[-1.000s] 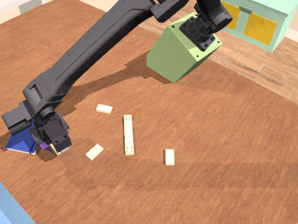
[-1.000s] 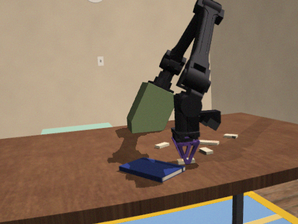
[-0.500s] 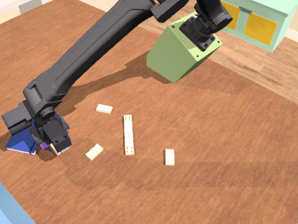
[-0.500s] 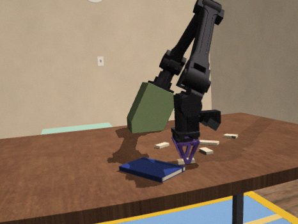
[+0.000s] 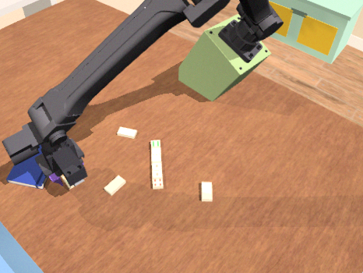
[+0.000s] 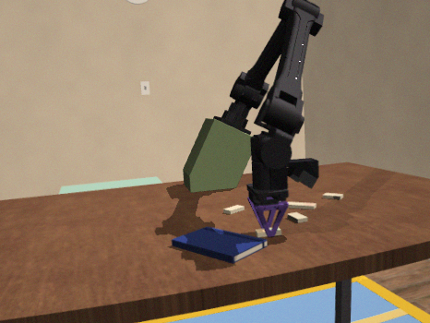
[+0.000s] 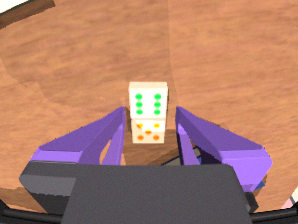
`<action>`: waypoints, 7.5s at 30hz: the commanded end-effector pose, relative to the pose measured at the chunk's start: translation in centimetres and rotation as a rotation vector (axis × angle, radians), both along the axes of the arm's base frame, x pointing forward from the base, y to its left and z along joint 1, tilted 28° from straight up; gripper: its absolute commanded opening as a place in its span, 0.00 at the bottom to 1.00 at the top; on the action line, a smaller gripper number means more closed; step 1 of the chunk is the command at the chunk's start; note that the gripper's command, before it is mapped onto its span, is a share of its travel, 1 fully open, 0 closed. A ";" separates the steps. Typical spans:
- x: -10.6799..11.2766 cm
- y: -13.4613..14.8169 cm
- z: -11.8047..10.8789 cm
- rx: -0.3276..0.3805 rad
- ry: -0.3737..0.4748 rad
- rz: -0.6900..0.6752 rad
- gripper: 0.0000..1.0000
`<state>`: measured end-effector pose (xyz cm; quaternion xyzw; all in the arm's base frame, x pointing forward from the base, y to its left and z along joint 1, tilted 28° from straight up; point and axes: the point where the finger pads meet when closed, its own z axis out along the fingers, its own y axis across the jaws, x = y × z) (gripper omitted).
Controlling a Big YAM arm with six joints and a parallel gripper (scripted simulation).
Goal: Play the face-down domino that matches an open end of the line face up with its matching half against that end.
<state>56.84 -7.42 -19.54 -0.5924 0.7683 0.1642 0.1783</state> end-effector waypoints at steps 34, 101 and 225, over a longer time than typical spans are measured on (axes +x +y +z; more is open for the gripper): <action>-0.7 -1.3 -1.0 0.008 0.014 -0.030 0.42; -0.7 -1.3 -1.1 0.008 0.015 -0.030 0.21; 0.6 -8.0 13.5 -0.021 -0.058 -0.013 0.21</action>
